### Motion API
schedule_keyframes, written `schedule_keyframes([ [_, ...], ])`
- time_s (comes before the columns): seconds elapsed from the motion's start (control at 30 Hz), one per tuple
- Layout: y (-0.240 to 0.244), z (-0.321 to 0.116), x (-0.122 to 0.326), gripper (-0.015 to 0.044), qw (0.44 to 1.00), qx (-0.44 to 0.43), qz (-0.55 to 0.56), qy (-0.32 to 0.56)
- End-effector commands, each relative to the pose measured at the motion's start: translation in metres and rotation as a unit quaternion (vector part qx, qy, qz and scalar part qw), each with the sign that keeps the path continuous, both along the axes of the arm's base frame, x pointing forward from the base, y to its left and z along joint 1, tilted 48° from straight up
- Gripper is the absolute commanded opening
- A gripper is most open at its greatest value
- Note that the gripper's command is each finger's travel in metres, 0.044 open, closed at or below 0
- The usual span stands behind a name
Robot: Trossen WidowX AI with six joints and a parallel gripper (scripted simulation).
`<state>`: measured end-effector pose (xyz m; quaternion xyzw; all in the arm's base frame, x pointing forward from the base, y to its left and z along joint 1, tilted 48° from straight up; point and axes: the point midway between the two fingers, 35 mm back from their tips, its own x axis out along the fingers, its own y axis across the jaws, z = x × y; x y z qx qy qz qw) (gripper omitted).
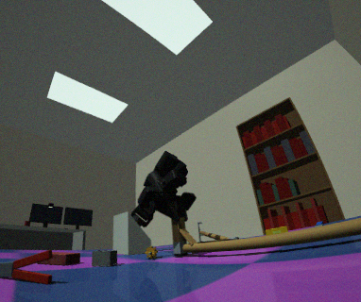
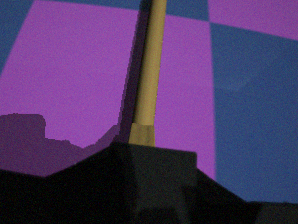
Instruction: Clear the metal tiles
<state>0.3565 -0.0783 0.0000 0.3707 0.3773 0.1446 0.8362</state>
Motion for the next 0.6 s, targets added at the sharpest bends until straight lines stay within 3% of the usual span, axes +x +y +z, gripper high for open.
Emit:
schedule_keyframes([
  [0.0,-0.001,0.003,-0.005,0.0,1.0,-0.003,-0.002,-0.007],
  [0.27,0.004,0.003,-0.017,0.0,1.0,-0.002,-0.002,-0.008],
  [0.57,0.004,0.0,-0.014,0.0236,1.0,0.0,-0.001,-0.001],
])
